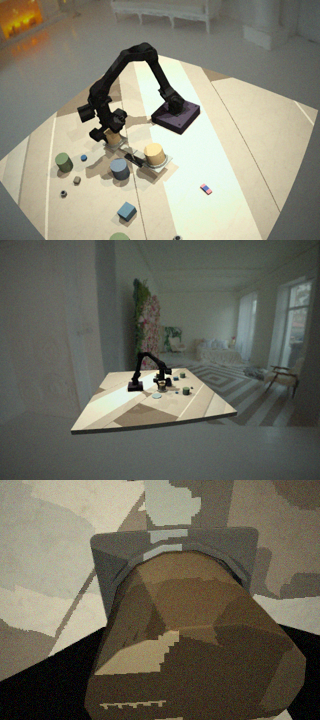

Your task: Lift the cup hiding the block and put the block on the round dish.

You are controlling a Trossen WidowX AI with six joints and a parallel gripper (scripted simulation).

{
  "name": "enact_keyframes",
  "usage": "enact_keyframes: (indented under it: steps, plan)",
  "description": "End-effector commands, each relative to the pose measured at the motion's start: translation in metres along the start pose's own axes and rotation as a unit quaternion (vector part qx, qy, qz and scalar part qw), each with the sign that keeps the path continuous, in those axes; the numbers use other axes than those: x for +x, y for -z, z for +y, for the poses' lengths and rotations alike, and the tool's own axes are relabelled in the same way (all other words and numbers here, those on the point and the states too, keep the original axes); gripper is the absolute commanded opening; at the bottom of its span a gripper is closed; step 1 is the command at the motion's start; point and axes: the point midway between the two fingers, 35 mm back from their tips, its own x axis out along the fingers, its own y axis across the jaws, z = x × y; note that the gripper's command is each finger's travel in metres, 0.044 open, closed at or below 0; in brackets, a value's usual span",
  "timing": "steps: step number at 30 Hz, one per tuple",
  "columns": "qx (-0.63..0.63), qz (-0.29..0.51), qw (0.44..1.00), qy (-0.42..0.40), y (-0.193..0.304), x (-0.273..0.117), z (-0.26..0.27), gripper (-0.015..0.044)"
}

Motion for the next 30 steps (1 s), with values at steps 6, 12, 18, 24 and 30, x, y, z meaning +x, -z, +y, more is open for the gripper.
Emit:
enact_keyframes:
  steps: [6, 12, 18, 24, 30]
  plan:
    - [-0.002, 0.000, 1.000, 0.003, 0.001, -0.012, -0.004, 0.0000]
    - [-0.002, 0.000, 1.000, 0.004, 0.002, -0.019, -0.005, 0.0000]
    - [-0.002, 0.000, 1.000, 0.004, 0.002, -0.027, -0.006, 0.0000]
    - [-0.002, 0.000, 1.000, 0.004, 0.003, -0.034, -0.007, 0.0000]
    - [-0.002, 0.000, 1.000, 0.004, 0.003, -0.042, -0.007, 0.0000]
